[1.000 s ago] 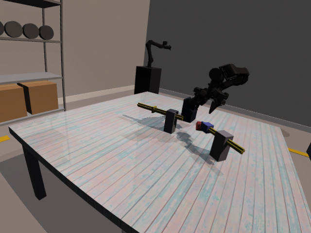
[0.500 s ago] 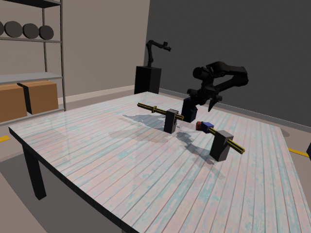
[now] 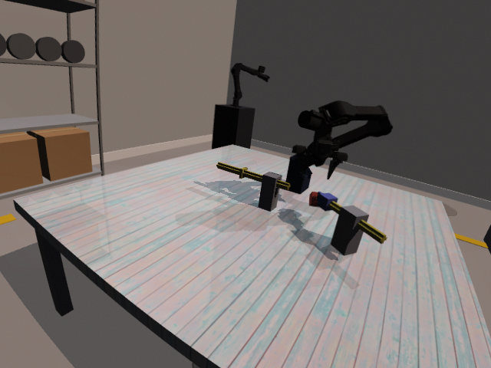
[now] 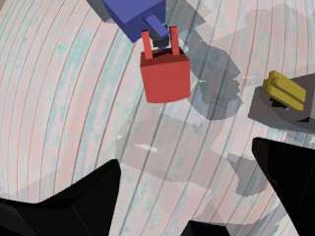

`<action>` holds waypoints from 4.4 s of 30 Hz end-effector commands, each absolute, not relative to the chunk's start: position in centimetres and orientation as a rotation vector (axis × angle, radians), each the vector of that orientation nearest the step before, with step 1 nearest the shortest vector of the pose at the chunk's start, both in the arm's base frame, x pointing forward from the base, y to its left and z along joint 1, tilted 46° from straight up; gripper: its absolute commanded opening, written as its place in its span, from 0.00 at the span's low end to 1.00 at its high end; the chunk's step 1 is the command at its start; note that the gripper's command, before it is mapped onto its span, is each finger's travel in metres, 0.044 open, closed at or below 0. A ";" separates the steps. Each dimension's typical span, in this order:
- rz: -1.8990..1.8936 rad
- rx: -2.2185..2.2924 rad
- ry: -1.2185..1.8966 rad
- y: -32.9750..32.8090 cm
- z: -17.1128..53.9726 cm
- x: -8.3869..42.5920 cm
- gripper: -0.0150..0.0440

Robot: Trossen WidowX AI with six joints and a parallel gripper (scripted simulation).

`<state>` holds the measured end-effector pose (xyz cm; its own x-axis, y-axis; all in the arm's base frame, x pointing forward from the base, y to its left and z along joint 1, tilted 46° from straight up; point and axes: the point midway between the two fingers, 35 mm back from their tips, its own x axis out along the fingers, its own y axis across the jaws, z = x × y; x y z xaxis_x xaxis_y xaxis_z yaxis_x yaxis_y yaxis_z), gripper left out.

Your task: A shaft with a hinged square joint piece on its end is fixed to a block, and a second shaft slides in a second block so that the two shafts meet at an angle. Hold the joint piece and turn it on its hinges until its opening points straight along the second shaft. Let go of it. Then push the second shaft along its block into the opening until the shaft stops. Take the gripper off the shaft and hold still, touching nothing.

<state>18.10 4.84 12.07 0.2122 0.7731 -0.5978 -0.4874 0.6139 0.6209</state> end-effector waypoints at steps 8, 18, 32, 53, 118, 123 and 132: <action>0.898 0.336 1.032 7.5 9.4 17.9 1.00; 0.910 0.349 1.020 9.6 7.8 17.6 1.00; 0.911 0.347 1.017 12.0 10.1 23.4 1.00; 0.912 0.349 1.015 14.3 8.7 24.3 1.00; 0.913 0.349 1.015 14.5 8.6 24.3 0.56; 0.913 0.349 1.015 14.5 8.6 24.3 0.56; 0.913 0.349 1.015 14.5 8.6 24.3 0.56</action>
<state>24.43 14.53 8.69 0.2156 0.7893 -0.5749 -0.4946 0.5959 0.6327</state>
